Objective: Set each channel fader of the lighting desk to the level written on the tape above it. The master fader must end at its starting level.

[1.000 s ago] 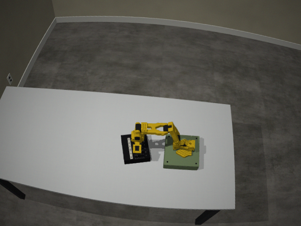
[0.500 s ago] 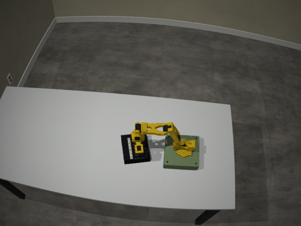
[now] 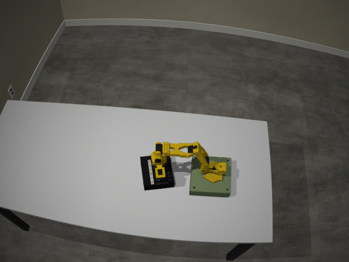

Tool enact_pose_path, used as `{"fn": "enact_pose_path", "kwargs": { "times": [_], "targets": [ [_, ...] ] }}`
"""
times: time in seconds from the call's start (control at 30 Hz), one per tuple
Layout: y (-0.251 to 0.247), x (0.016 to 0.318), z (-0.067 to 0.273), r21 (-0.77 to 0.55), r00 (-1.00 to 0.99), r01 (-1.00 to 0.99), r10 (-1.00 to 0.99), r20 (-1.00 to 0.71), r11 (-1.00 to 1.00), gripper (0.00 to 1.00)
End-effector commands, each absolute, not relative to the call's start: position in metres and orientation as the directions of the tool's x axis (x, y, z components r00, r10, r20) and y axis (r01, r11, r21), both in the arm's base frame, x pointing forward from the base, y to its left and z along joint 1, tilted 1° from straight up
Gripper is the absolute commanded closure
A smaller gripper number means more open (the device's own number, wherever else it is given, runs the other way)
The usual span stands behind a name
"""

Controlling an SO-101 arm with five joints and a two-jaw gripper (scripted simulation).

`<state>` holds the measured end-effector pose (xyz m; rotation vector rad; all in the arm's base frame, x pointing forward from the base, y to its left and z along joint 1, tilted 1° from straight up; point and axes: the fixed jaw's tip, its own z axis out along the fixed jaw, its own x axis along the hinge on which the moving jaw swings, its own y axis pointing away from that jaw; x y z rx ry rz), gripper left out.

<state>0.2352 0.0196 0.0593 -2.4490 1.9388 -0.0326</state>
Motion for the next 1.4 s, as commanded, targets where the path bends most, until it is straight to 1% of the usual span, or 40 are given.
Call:
{"fn": "enact_pose_path", "kwargs": {
  "times": [0.0, 0.5, 1.37],
  "targets": [
    [0.019, 0.242, 0.059, -0.037, 0.238, -0.971, -0.971, 0.006, -0.238, 1.0],
    [0.013, 0.264, 0.049, -0.082, 0.238, -0.968, -0.971, 0.015, -0.239, 1.0],
    [0.013, 0.265, 0.049, -0.085, 0.238, -0.967, -0.971, 0.016, -0.239, 1.0]
  ]
}}
